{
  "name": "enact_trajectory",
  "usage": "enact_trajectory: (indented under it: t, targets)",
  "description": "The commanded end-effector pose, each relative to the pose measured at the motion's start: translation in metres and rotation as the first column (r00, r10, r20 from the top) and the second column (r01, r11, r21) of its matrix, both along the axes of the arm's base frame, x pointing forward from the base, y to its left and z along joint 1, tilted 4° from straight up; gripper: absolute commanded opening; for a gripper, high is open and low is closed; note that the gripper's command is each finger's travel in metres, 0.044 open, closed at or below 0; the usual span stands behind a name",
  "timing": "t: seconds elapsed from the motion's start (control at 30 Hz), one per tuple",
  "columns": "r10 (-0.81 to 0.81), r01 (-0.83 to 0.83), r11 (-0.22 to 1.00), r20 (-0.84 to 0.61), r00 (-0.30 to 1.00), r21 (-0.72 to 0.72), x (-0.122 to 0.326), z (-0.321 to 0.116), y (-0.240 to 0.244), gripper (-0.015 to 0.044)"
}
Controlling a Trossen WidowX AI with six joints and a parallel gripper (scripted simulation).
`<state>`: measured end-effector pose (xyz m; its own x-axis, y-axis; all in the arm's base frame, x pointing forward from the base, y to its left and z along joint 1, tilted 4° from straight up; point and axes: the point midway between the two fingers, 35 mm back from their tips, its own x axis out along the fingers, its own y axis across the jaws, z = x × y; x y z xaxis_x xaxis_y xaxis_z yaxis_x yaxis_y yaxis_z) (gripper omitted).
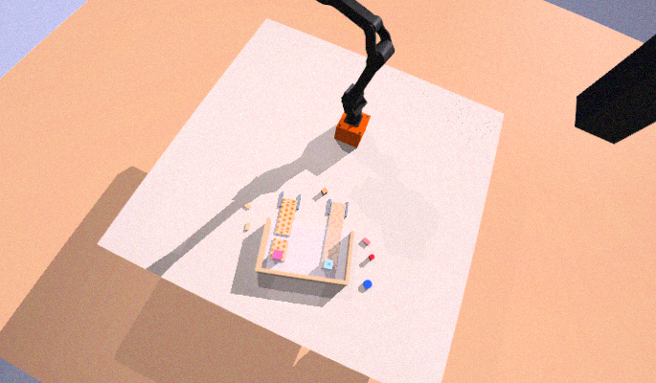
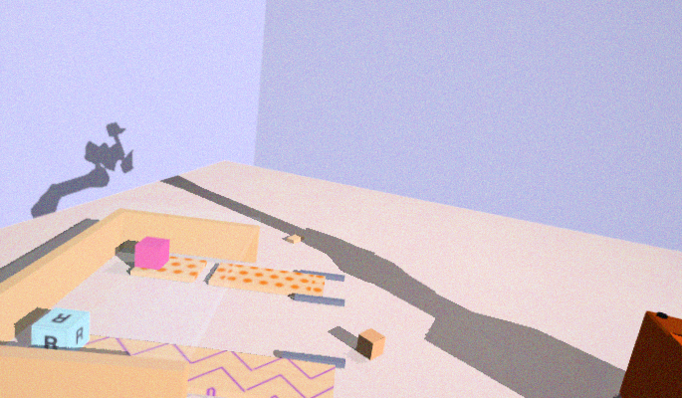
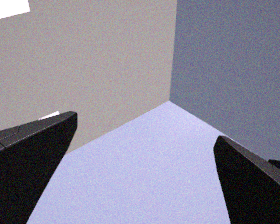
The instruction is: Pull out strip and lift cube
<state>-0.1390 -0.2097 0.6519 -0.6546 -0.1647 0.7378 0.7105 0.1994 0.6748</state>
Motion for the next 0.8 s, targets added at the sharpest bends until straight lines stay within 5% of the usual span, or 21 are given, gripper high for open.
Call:
enact_trajectory:
  t: [0.0, 0.43, 0.77]
  targets:
    - [0.127, -0.123, 0.979, -0.013, 0.992, 0.16, 0.033, -0.023, -0.044, 0.04]
    - [0.542, -0.415, 0.706, -0.061, 0.838, 0.574, 0.184, -0.108, -0.123, 0.04]
    - [0.821, -0.391, 0.377, -0.108, 0.56, 0.839, 0.326, -0.201, -0.113, 0.04]
